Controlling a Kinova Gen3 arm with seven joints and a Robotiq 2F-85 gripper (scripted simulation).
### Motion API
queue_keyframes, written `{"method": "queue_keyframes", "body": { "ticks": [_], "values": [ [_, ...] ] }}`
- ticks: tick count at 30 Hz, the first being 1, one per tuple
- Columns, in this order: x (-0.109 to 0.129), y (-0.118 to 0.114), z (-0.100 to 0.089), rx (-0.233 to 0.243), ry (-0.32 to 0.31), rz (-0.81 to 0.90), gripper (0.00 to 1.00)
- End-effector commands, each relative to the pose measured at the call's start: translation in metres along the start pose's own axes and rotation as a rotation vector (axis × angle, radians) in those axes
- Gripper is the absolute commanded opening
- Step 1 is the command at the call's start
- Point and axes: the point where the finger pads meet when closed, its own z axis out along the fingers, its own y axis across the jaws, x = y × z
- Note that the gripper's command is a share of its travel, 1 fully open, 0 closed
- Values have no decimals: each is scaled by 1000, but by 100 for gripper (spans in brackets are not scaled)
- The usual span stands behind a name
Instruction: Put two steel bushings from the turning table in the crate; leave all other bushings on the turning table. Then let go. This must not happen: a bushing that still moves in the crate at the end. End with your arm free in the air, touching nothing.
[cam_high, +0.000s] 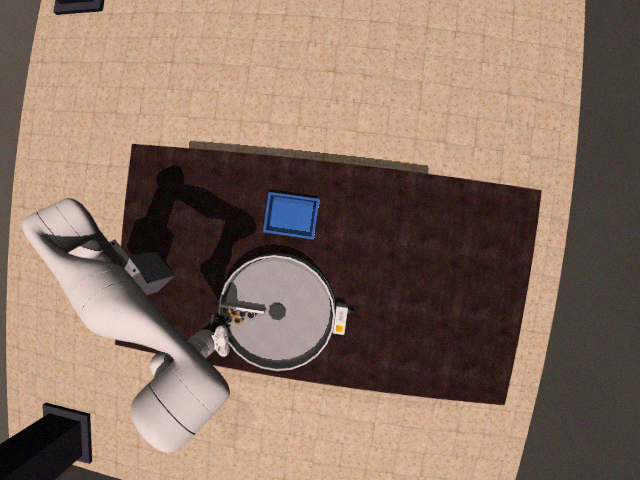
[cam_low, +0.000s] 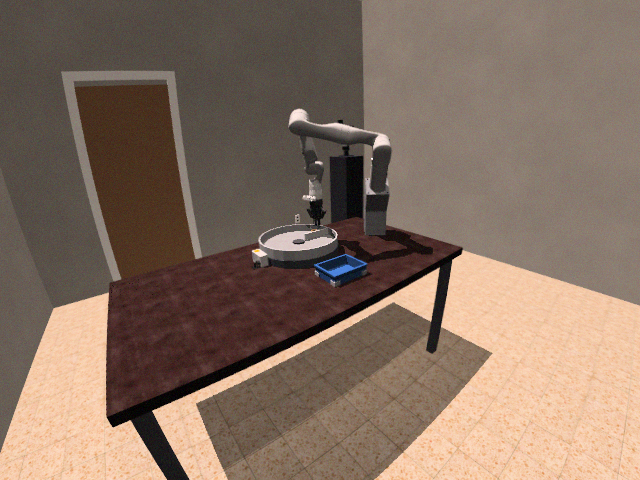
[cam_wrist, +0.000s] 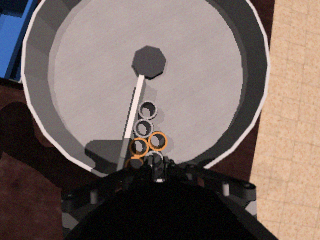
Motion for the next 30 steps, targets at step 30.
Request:
{"method": "queue_keyframes", "body": {
  "ticks": [30],
  "values": [
    [-2, 4, 1, -7, -5, -5, 14]
  ]
}}
